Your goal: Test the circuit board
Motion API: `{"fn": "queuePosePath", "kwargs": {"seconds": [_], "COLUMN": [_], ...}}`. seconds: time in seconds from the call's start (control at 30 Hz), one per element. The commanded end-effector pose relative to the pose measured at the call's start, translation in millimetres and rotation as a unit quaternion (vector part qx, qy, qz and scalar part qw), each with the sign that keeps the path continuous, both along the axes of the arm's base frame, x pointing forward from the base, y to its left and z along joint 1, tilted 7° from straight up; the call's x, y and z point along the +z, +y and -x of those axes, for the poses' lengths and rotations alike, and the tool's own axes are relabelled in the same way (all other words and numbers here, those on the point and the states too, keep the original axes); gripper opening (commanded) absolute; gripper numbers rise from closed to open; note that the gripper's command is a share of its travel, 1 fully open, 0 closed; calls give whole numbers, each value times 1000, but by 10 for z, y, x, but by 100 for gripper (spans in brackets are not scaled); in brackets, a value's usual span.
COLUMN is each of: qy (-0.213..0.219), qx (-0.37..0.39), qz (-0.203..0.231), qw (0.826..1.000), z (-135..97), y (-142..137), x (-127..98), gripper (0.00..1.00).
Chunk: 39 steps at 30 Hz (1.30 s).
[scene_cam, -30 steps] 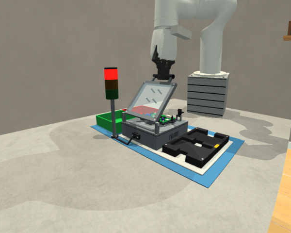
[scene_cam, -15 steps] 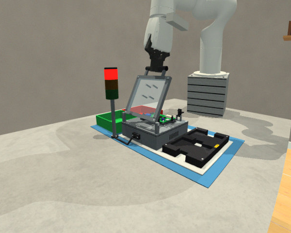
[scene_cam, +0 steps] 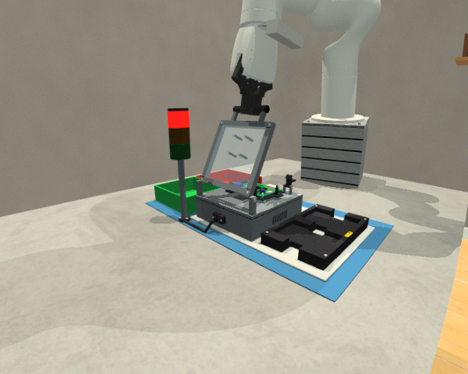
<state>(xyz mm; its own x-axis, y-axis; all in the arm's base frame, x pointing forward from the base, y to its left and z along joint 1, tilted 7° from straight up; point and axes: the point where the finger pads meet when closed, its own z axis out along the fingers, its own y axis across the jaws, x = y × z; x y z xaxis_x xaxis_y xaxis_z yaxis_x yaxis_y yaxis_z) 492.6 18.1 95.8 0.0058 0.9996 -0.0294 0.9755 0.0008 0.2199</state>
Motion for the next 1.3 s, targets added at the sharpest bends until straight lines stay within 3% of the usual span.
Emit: {"fn": "queuePosePath", "kwargs": {"seconds": [0.0,0.87,0.9,1.27], "qy": [50,50,50,50], "qx": [7,7,7,7], "qz": [-30,-30,-30,-30], "qw": [998,998,998,998], "z": [-10,-10,-10,-10], "y": [-3,-3,-3,-3], "x": [11,11,11,11], "gripper": [0,0,28,28]}}
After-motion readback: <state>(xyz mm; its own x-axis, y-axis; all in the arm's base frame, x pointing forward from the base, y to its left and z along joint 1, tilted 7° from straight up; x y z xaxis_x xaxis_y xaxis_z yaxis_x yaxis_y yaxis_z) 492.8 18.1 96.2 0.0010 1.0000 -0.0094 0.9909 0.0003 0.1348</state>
